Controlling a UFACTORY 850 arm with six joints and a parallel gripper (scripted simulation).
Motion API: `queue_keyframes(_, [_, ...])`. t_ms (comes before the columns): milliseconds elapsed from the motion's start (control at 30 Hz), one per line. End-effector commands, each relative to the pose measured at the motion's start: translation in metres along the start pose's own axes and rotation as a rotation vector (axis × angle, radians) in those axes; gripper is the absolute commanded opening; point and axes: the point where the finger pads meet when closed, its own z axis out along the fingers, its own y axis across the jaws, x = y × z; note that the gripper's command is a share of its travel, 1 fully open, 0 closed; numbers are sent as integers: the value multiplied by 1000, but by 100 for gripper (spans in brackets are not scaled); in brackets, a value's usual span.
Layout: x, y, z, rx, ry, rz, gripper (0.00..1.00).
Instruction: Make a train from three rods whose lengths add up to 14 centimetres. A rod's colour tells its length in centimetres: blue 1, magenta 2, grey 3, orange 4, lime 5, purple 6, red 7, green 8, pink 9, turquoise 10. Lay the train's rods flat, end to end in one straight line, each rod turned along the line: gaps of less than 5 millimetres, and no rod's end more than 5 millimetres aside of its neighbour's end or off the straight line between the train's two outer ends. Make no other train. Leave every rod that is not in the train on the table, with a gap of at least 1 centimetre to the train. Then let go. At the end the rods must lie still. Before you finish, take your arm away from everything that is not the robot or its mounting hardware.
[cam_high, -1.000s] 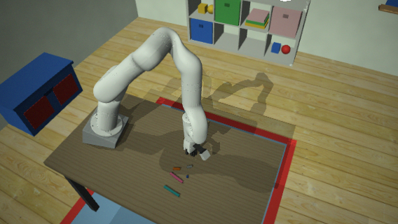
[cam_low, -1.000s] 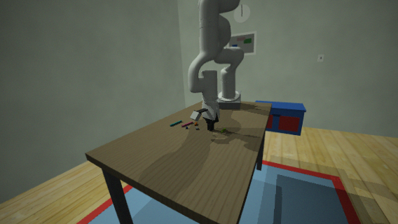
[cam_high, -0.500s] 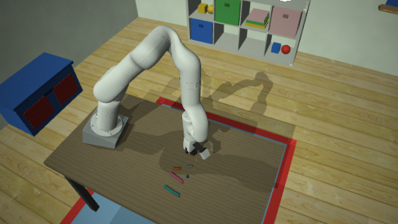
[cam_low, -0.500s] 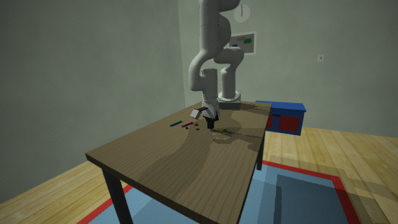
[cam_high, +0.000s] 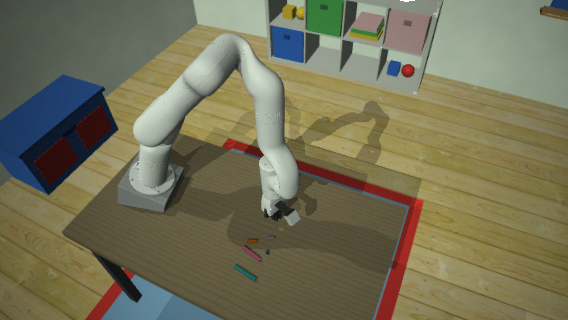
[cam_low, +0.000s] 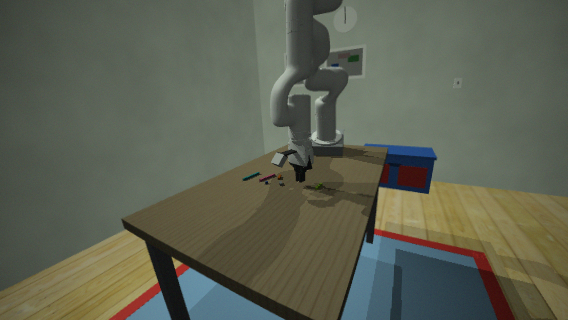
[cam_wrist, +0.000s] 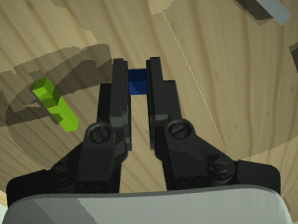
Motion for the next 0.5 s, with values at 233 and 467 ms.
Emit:
queue_keyframes(233, [0, 0, -9, 1, -14, 0, 4])
queue_keyframes(467, [0, 0, -17, 1, -14, 0, 4])
